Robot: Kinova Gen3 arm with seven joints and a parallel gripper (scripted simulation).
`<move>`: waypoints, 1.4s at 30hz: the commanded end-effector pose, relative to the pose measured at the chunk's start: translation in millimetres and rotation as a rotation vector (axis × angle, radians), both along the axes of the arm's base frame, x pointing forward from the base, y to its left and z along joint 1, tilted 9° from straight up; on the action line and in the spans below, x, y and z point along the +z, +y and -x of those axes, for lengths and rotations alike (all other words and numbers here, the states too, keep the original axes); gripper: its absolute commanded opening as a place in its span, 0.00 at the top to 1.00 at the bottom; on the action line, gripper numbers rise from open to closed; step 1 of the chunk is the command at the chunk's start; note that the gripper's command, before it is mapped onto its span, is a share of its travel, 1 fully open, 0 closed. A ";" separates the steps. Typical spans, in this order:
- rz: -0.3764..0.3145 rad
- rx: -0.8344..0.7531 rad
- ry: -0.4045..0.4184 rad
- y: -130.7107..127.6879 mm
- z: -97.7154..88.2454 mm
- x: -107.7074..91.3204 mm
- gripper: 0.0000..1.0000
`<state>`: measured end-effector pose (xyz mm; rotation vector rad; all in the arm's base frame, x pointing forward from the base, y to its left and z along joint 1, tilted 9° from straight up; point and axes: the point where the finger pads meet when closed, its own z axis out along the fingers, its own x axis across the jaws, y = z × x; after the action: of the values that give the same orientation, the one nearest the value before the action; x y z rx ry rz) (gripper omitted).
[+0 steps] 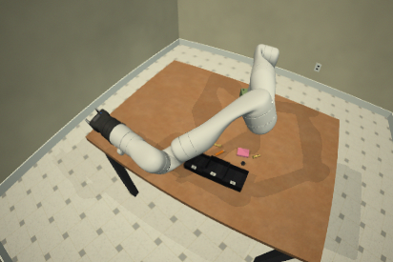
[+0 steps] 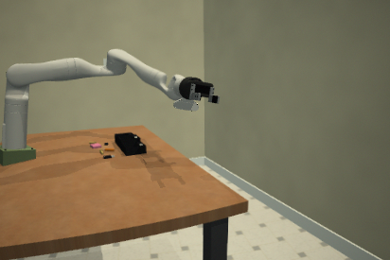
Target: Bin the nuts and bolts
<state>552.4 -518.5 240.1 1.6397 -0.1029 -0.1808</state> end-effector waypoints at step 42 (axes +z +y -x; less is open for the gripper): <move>-0.544 -0.041 0.190 56.8 95.0 -70.8 0.69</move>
<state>465.0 -465.3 157.4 2.1189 0.0841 -0.4428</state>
